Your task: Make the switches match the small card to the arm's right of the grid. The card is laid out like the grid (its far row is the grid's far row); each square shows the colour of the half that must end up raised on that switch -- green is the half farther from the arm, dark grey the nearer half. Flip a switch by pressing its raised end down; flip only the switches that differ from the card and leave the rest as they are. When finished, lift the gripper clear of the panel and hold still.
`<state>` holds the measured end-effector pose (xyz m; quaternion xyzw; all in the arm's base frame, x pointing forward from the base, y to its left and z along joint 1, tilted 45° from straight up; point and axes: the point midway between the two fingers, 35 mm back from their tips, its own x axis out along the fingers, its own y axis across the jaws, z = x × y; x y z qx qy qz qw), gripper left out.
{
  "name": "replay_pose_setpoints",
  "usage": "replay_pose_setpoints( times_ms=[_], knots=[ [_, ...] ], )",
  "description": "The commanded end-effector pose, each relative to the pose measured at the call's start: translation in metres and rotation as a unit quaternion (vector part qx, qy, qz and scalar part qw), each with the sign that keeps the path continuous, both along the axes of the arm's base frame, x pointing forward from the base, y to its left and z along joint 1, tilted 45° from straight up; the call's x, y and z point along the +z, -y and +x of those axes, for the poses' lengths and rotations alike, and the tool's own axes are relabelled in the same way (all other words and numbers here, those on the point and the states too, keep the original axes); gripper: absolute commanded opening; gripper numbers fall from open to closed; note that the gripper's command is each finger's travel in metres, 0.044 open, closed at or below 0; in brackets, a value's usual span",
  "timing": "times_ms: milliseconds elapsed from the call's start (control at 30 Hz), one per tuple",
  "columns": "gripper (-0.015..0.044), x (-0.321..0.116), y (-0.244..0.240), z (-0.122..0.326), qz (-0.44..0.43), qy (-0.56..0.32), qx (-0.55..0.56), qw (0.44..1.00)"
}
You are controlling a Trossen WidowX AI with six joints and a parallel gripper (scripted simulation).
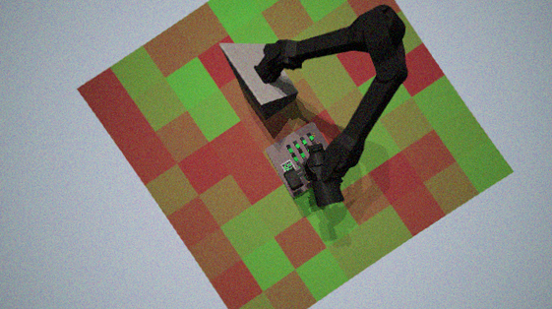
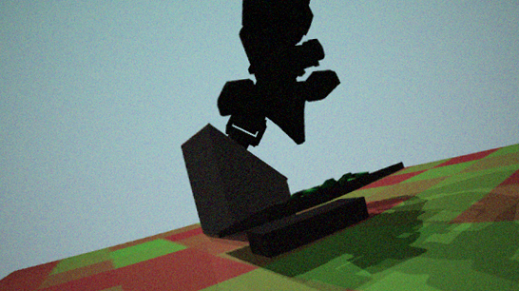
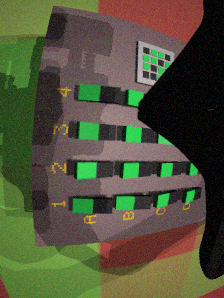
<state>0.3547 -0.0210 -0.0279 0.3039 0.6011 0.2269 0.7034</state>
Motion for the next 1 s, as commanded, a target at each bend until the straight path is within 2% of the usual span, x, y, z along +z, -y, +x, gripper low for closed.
replay_pose_setpoints(
  times_ms=[0,167,300,967],
  knots=[
    [0.0,0.02,-0.03,-0.021,0.002,-0.001,0.008,1.0],
    [0.0,0.022,-0.038,-0.025,0.003,-0.002,0.008,1.0],
    [0.0,-0.001,-0.06,-0.019,0.004,-0.01,0.017,1.0],
    [0.0,-0.017,-0.077,-0.015,0.004,-0.01,0.017,1.0]
  ],
)
